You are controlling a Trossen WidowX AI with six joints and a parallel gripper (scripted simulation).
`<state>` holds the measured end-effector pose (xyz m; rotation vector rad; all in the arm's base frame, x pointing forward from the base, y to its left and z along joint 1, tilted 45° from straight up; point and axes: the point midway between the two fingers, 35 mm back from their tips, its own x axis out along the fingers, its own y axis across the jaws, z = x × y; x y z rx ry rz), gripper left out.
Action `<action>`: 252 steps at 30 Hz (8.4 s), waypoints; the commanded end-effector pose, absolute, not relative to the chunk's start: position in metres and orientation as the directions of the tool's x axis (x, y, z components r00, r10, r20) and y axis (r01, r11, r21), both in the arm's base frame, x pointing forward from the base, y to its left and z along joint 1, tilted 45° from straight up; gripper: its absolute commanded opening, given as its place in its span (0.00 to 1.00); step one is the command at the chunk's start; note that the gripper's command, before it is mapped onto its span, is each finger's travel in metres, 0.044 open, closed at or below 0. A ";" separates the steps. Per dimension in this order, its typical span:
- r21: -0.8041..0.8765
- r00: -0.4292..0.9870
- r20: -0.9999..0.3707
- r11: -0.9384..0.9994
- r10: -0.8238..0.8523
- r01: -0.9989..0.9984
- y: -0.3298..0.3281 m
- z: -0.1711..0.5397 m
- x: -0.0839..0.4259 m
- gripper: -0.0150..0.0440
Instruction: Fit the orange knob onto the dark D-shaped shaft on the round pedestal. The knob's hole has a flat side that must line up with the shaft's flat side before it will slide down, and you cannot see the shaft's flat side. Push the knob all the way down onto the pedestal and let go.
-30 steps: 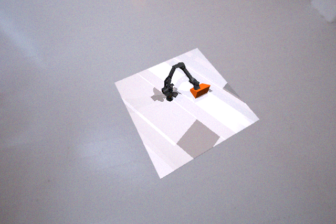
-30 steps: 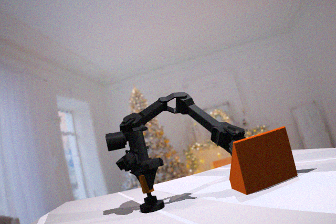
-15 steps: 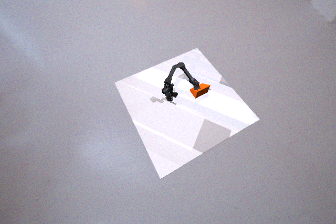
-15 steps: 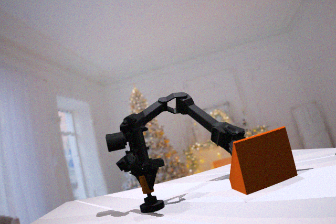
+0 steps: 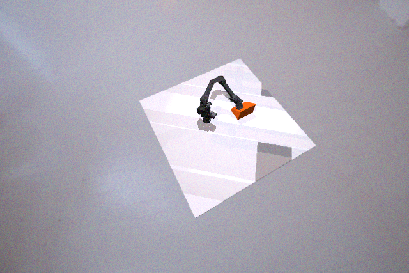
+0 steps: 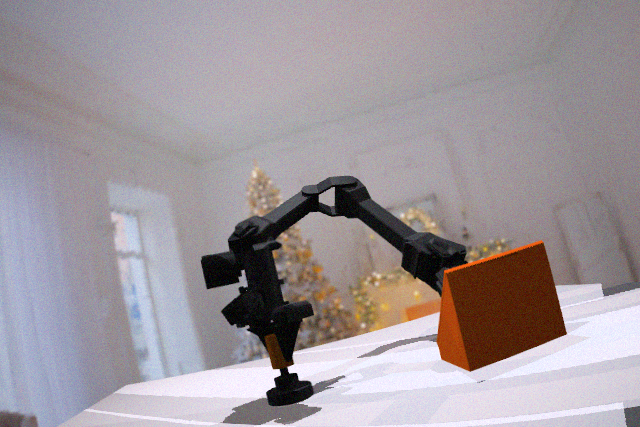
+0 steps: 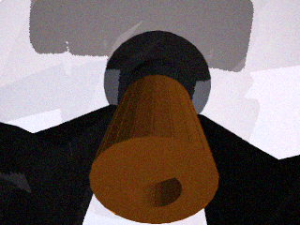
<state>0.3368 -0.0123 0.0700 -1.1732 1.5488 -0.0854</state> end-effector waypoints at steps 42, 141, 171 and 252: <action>-0.465 0.133 -0.705 0.312 -0.697 -0.829 -0.011 0.073 0.337 0.25; -0.142 0.133 -0.705 -0.046 -0.697 -0.989 -0.013 0.070 0.338 0.25; 0.006 0.133 -0.705 -0.193 -0.697 -0.981 -0.013 0.070 0.337 0.25; 0.154 0.133 -0.705 -0.333 -0.697 -0.930 -0.011 0.073 0.338 0.25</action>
